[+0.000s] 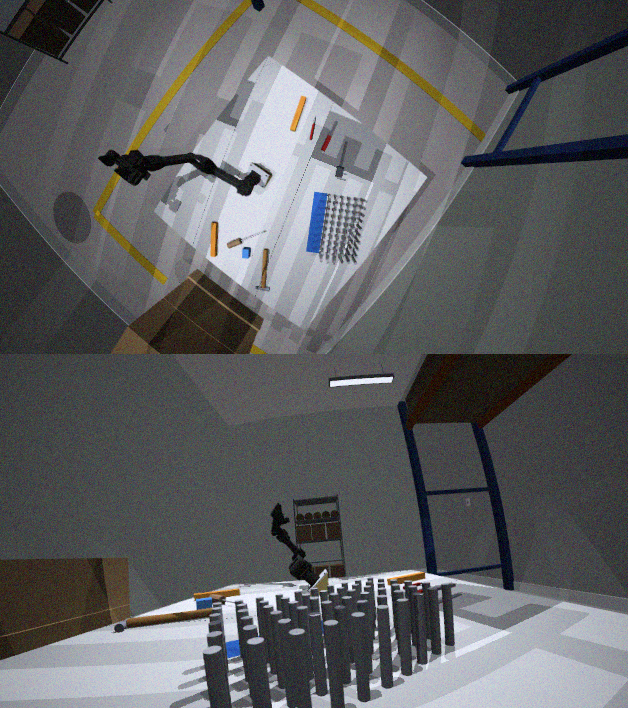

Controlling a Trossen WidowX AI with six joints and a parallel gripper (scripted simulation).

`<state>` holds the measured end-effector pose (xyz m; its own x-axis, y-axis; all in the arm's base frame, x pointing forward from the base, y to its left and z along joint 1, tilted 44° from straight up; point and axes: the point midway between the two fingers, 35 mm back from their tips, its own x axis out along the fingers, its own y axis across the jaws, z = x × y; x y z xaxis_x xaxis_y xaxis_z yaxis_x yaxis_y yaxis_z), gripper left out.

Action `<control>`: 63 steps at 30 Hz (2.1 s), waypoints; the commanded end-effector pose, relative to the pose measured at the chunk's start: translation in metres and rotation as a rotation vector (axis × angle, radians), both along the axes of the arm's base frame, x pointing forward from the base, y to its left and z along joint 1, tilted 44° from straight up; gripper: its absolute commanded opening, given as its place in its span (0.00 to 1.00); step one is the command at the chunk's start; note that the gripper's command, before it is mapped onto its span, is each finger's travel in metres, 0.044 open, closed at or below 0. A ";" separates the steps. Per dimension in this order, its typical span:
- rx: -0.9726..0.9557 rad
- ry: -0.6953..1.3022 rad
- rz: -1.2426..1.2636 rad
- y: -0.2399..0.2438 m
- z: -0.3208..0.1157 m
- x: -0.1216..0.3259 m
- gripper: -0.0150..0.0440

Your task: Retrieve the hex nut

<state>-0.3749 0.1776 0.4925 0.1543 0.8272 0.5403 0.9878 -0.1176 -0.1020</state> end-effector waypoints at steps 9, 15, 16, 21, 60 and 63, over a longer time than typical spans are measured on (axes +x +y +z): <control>0.161 0.249 0.056 -0.025 0.076 0.088 1.00; 0.315 0.514 0.123 -0.045 0.118 0.174 1.00; 0.343 0.560 0.134 -0.049 0.123 0.189 1.00; 0.475 0.737 0.172 -0.071 0.147 0.271 1.00; 1.600 1.728 0.040 -0.162 -0.137 0.779 1.00; 1.714 1.766 -0.014 -0.166 -0.187 0.794 1.00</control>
<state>0.4035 0.0165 0.3607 0.9973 0.0658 -0.0324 -0.0733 0.8710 -0.4858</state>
